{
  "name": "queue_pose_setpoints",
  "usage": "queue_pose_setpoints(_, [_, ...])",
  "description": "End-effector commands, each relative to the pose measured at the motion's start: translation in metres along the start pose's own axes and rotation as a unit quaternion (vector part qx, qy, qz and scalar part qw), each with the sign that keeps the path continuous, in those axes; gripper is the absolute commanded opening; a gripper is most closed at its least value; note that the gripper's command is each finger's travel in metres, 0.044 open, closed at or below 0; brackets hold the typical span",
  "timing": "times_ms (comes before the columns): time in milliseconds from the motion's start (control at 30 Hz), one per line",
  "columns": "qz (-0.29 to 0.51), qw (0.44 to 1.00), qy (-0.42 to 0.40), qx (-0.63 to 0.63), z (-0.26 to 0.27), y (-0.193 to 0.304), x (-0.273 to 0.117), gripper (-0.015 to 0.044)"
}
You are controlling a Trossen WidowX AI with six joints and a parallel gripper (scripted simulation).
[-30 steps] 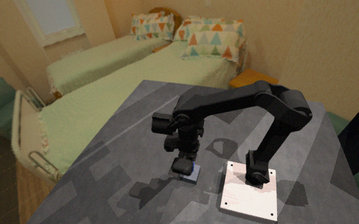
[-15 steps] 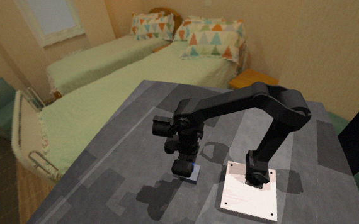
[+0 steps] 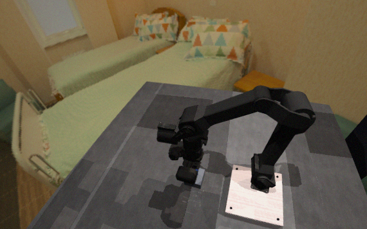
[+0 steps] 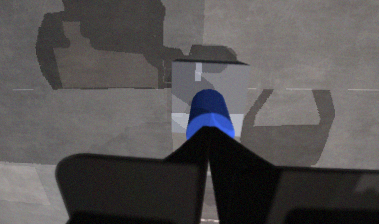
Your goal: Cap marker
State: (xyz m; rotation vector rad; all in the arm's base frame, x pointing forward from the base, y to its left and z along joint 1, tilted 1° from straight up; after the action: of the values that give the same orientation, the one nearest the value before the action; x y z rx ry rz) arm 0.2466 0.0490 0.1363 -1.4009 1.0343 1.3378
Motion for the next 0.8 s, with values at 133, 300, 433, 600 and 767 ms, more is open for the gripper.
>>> queue_pose_setpoints(133, [-0.001, 1.000, 0.000, 0.000, 0.000, -0.001, 0.002, 0.0000])
queue_pose_setpoints(300, [-0.001, 1.000, 0.000, 0.000, 0.000, -0.002, -0.006, 0.0000])
queue_pose_setpoints(433, [-0.001, 1.000, 0.000, 0.000, 0.000, -0.005, -0.056, 0.0000])
queue_pose_setpoints(600, [-0.001, 1.000, 0.000, 0.000, 0.000, -0.001, -0.087, 0.0000])
queue_pose_setpoints(767, [-0.001, 1.000, 0.000, 0.000, 0.000, -0.001, -0.087, 0.0079])
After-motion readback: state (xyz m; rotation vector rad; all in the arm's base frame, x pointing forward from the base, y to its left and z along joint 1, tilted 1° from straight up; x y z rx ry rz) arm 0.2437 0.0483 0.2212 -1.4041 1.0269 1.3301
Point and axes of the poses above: the point midway between the two fingers, 35 mm back from their tips, its own x axis out along the fingers, its own z axis across the jaws, y = z × x, the point moved 5 cm from there along -x, back along the fingers, and after that the axes turned 7 degrees about -x, right-handed, at the moved point
